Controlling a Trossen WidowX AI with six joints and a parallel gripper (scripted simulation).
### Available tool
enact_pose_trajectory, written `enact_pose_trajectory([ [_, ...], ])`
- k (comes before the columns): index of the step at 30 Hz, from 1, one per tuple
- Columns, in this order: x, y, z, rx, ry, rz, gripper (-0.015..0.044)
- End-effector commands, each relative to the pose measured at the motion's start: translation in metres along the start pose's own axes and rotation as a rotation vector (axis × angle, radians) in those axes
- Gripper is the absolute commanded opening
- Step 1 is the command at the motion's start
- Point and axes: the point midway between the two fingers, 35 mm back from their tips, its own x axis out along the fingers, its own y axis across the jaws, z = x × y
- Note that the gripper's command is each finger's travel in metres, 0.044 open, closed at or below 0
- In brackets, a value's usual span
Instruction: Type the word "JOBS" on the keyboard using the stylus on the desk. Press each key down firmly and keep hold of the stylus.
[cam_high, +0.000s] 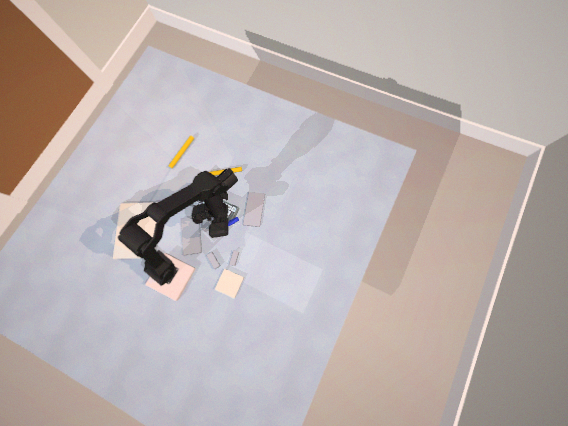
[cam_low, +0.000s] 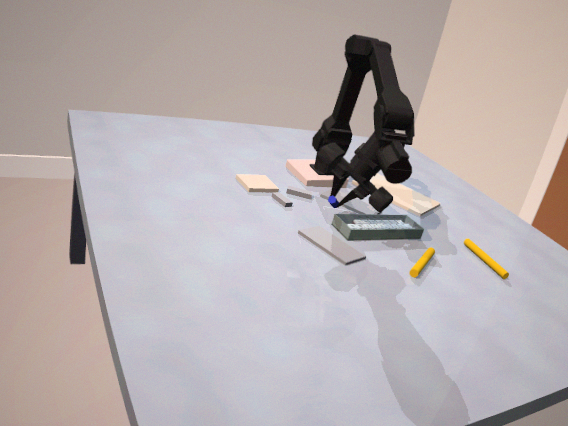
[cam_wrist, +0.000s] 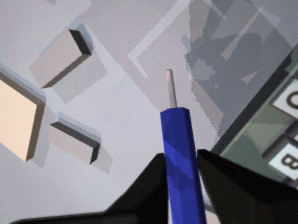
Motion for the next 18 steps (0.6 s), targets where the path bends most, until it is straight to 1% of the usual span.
enact_pose_trajectory([
  [1,-0.004,-0.007,0.003,0.015,0.1,0.03,0.0],
  [10,-0.019,-0.025,0.01,0.058,0.337,0.045,0.0],
  [18,-0.038,-0.042,0.019,0.107,0.548,0.007,0.0],
])
